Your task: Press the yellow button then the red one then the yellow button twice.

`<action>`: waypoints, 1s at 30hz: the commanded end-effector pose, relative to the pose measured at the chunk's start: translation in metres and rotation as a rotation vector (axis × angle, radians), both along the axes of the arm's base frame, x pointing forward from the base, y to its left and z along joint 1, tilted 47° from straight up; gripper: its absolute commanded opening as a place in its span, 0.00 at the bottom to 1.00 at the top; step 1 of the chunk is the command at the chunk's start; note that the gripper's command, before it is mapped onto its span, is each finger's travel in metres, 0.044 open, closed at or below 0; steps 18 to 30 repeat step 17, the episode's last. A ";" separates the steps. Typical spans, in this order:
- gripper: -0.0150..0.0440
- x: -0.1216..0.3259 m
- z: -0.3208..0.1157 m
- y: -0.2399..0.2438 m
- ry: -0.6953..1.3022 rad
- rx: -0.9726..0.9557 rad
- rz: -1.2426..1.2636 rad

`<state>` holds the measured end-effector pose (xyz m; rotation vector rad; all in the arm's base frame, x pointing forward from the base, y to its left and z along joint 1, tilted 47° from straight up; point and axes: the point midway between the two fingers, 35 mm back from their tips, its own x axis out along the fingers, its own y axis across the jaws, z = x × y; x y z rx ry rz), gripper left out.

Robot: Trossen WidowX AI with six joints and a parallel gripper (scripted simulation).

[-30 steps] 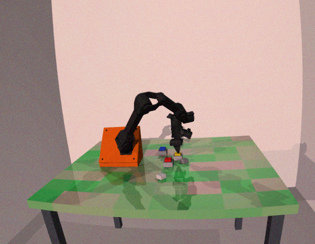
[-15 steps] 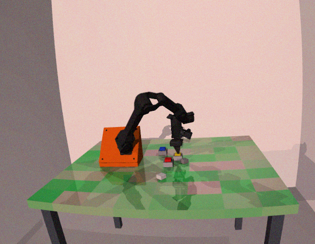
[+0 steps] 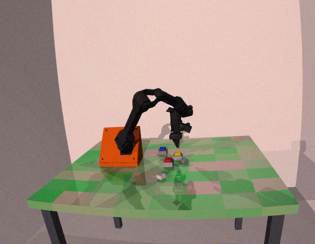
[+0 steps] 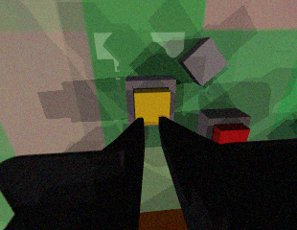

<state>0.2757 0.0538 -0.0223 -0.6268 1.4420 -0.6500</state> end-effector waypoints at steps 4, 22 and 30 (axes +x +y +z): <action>0.60 -0.004 -0.032 0.079 0.003 0.022 -0.001; 0.93 -0.029 -0.063 0.142 0.002 0.013 -0.005; 0.93 -0.029 -0.063 0.142 0.002 0.013 -0.005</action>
